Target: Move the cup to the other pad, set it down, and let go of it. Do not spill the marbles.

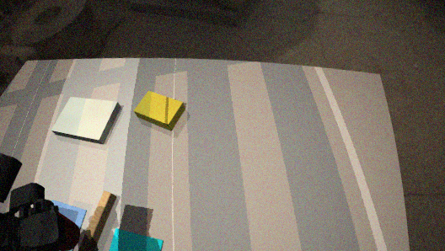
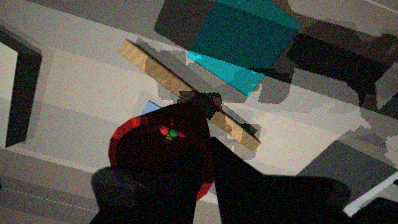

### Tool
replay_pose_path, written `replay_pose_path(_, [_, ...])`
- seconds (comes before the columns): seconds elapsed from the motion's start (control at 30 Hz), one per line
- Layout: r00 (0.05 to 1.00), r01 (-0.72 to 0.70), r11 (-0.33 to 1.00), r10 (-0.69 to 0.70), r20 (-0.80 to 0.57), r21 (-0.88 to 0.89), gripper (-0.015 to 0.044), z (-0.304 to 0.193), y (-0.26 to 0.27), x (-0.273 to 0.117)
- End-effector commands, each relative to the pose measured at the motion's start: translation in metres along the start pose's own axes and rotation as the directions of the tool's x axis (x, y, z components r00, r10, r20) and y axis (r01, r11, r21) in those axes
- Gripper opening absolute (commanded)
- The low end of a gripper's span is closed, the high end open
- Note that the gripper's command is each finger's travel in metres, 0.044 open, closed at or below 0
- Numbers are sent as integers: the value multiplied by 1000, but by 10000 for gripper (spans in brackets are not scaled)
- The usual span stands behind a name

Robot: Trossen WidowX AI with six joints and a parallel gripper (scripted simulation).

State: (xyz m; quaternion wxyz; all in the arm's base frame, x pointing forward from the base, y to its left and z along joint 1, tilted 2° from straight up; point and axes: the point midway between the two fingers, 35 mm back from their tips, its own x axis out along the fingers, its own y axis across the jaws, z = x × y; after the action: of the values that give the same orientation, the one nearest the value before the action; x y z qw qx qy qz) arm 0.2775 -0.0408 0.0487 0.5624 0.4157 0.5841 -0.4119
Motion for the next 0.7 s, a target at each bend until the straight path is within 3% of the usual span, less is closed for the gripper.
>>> replay_pose_path(0.0, [1000,-8,1000,8,8,-1,0,7,-4,-2])
replay_pose_path(0.67, [1000,-6,1000,6,11,-1,0,40,-29,-3])
